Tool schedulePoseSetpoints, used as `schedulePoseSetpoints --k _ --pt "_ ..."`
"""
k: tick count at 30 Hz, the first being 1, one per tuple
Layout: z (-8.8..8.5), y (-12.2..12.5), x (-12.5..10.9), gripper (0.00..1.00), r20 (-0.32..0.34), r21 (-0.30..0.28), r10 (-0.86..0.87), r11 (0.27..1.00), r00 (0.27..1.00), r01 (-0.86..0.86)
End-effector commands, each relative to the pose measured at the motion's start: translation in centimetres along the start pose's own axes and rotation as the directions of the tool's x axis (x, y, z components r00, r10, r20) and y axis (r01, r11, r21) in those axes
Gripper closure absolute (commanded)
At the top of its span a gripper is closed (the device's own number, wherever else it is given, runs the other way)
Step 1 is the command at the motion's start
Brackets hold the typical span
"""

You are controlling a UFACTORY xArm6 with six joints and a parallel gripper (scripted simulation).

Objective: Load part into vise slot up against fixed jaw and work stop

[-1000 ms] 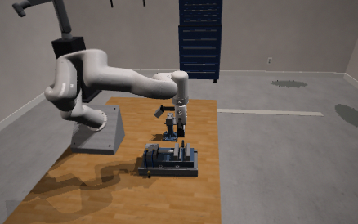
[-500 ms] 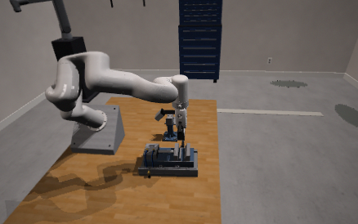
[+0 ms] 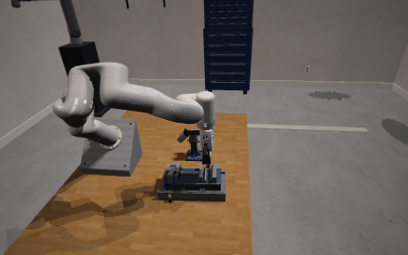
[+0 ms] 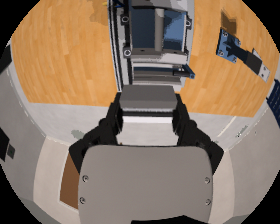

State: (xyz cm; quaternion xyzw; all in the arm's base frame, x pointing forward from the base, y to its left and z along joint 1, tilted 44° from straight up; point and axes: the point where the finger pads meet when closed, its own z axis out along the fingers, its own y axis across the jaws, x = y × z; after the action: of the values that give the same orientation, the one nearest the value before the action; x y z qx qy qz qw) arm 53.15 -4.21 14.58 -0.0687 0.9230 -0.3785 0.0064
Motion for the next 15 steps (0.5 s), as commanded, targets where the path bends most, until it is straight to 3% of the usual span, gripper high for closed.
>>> schedulePoseSetpoints --k 1,15 --pt "0.7 0.0 -0.1 1.00 0.003 0.000 0.001 1.000 1.000 -0.001" --pt "2.7 0.0 -0.2 1.00 0.003 0.000 0.001 1.000 1.000 -0.001"
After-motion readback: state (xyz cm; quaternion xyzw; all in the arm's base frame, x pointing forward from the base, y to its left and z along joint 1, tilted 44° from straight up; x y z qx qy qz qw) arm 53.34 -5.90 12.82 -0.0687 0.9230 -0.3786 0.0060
